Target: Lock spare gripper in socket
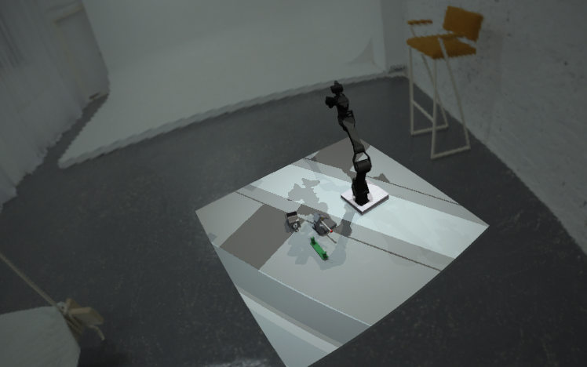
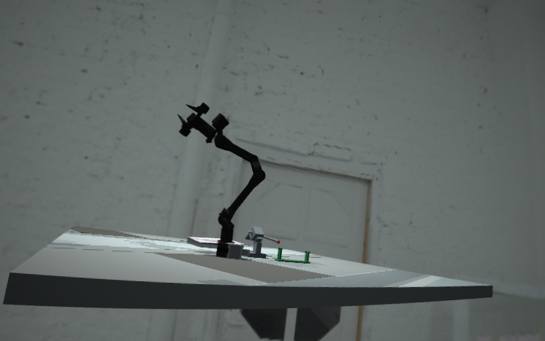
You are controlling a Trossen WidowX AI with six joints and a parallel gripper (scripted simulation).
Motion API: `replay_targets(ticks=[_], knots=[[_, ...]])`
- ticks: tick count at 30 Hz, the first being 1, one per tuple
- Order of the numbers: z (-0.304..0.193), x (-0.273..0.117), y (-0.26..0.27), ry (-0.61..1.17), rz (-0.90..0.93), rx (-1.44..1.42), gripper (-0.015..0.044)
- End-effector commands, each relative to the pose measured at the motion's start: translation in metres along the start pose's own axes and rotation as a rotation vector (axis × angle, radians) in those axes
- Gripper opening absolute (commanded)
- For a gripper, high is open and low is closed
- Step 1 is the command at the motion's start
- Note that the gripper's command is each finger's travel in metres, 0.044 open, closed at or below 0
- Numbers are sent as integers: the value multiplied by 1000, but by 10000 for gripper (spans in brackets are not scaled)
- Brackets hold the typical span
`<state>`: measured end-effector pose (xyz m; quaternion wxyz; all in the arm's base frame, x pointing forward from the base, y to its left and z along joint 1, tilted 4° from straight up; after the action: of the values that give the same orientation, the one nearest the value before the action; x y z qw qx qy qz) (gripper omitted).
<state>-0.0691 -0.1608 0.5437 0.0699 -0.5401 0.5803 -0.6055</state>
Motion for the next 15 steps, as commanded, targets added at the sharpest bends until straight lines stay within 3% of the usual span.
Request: replay_targets(ticks=[1, 8, 15], knots=[[34, 6, 6, -164, 59, 90, 300], [107, -3, 12, -493, 198, 214, 300], [177, -35, 6, -831, 336, 272, 300]])
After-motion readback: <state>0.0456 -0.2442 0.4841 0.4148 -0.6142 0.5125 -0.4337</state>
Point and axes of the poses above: the point midway between the two fingers, 35 mm back from their tips, its own x axis out along the fingers, its own y axis across the jaws, z = x × y, the point moved 10 cm from there along -x, back along the fingers, and after that the axes turned 13 degrees about -x, right-handed, at the moved point
